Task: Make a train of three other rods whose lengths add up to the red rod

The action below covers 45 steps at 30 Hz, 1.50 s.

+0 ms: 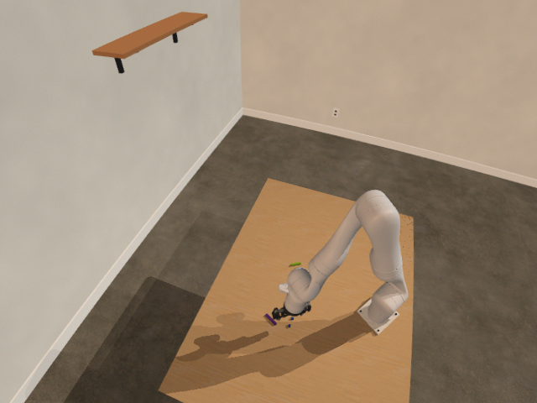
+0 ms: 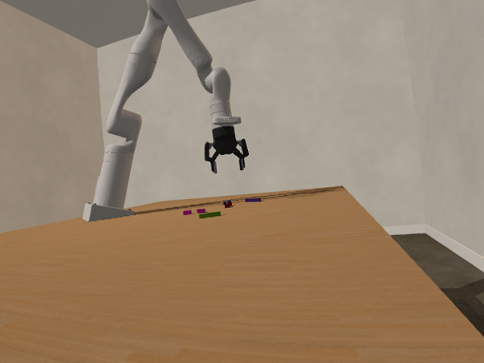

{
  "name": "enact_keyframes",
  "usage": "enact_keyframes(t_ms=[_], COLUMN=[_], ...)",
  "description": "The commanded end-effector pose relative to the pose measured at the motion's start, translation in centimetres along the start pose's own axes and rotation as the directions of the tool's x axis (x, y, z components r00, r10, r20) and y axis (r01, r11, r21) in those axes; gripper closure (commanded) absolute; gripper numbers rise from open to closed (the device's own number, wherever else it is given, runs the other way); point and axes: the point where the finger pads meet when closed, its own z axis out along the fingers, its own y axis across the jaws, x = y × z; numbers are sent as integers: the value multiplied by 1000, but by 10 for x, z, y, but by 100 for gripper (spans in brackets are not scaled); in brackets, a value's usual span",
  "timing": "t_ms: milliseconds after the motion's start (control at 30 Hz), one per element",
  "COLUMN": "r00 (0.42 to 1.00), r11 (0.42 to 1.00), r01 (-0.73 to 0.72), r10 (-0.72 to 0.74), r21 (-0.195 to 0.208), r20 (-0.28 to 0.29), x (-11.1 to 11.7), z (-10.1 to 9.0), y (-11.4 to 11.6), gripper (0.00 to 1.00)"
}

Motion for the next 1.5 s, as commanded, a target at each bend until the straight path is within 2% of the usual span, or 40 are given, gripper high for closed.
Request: enact_keyframes(t_ms=[0,1467], r00=[1000,993], r11=[1000,993], r01=[19,116], r10=[-19,-115], r21=[-2,-7], r20=[6,34], x=[-3,-13], z=[3,17], y=[-1,-5], gripper=[0,0])
